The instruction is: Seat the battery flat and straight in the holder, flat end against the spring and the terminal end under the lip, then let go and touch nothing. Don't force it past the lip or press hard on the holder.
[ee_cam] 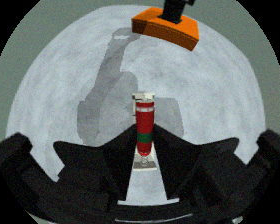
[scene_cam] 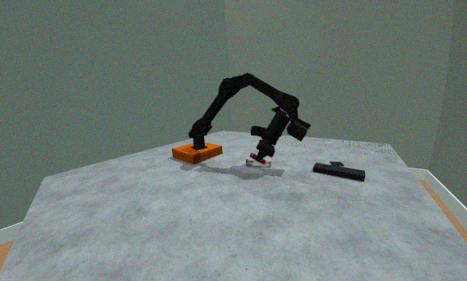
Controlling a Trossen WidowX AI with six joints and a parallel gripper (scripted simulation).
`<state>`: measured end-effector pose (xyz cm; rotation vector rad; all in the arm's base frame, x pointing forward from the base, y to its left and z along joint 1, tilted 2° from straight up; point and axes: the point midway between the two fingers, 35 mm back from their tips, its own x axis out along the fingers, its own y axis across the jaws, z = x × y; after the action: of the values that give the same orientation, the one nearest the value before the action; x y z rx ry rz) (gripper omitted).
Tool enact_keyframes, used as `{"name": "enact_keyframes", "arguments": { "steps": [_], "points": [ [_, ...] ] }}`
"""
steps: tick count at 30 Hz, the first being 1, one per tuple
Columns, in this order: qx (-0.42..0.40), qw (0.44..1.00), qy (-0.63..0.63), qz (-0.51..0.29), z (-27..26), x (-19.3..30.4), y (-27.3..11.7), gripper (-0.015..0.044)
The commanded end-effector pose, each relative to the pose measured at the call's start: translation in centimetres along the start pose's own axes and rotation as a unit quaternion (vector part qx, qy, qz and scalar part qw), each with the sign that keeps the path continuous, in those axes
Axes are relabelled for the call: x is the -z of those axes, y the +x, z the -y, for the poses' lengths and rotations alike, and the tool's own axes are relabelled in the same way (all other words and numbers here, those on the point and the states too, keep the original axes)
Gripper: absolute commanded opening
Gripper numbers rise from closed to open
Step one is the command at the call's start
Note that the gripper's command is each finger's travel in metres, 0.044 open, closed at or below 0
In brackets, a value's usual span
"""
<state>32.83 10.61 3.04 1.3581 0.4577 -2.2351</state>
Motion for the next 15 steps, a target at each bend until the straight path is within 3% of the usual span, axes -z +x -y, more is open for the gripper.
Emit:
{"name": "enact_keyframes", "arguments": {
  "steps": [1,15],
  "points": [
    [0.001,1.0,0.003,-0.004,0.02,0.41,-0.19,0.0059],
    [0.002,1.0,0.003,-0.002,0.02,1.0,-0.53,0.0059]
  ]
}}
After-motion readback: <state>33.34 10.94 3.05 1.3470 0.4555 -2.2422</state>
